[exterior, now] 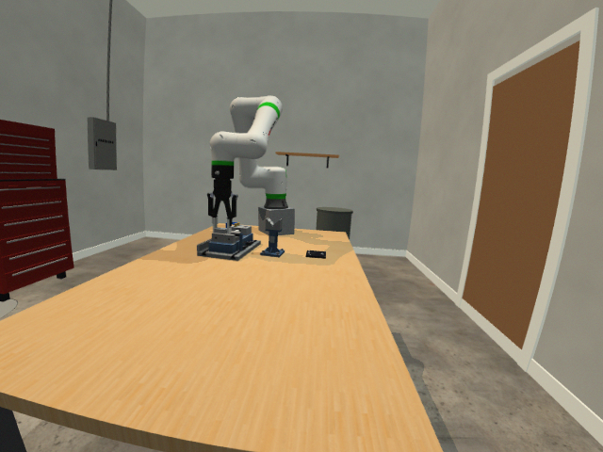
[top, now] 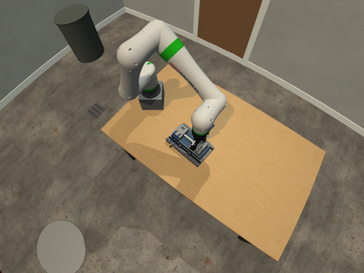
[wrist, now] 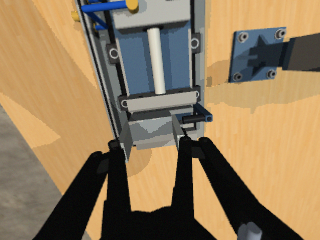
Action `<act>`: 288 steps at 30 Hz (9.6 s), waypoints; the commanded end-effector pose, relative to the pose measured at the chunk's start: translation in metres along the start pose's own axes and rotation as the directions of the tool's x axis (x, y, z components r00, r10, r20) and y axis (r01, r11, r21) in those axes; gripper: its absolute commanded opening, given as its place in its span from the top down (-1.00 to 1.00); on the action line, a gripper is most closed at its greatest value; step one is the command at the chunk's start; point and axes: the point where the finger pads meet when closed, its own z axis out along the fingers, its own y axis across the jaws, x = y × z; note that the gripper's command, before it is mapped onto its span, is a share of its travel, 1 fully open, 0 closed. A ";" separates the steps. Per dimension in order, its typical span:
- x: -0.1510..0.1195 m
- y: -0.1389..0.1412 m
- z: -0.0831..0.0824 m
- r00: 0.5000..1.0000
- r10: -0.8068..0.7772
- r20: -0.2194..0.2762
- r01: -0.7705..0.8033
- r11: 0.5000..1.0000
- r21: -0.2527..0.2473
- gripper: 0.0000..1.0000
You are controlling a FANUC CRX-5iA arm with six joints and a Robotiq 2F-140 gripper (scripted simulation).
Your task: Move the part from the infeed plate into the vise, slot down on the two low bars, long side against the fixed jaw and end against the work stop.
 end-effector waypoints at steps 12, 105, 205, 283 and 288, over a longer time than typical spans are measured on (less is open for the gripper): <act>0.000 0.000 0.000 1.000 0.000 0.000 0.000 1.000 0.000 1.00; 0.000 0.000 0.002 1.000 0.000 0.000 0.000 1.000 0.000 1.00; 0.000 0.000 -0.075 1.000 0.000 0.000 0.000 1.000 0.000 1.00; 0.002 -0.045 -0.073 1.000 0.000 0.001 0.000 1.000 0.000 1.00; 0.002 -0.045 -0.069 1.000 0.000 0.000 0.000 1.000 0.000 1.00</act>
